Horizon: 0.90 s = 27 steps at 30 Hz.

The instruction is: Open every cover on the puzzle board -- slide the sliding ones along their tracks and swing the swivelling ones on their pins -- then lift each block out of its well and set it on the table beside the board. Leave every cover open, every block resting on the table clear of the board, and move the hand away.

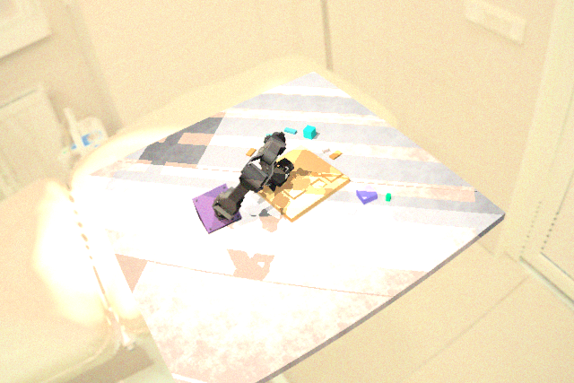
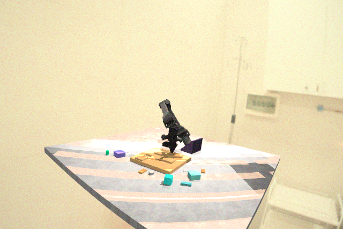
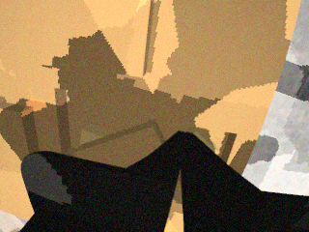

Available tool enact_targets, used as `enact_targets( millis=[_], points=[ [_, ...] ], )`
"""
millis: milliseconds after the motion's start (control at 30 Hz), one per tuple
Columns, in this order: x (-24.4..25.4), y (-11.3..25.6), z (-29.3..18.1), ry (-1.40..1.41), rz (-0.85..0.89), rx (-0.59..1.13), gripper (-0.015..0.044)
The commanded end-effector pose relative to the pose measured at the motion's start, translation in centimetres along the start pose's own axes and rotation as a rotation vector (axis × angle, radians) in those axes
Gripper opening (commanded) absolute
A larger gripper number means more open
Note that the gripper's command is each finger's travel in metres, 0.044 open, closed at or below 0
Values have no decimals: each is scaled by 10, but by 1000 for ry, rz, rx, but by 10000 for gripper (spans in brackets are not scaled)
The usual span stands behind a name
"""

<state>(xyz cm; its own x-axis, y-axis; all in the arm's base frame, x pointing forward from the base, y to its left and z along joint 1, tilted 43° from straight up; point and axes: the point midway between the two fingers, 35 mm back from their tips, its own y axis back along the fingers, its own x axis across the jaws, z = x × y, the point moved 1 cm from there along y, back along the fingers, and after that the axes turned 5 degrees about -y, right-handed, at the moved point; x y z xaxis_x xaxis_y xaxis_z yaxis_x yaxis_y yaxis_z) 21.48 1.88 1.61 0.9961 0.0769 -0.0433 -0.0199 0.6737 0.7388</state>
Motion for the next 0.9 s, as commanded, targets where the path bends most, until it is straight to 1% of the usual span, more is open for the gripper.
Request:
enact_targets(
  millis=[0,867],
  points=[
    [7,1,-1,-1,8,1,0],
    [33,2,-13,-3,9,1,0]
  ],
)
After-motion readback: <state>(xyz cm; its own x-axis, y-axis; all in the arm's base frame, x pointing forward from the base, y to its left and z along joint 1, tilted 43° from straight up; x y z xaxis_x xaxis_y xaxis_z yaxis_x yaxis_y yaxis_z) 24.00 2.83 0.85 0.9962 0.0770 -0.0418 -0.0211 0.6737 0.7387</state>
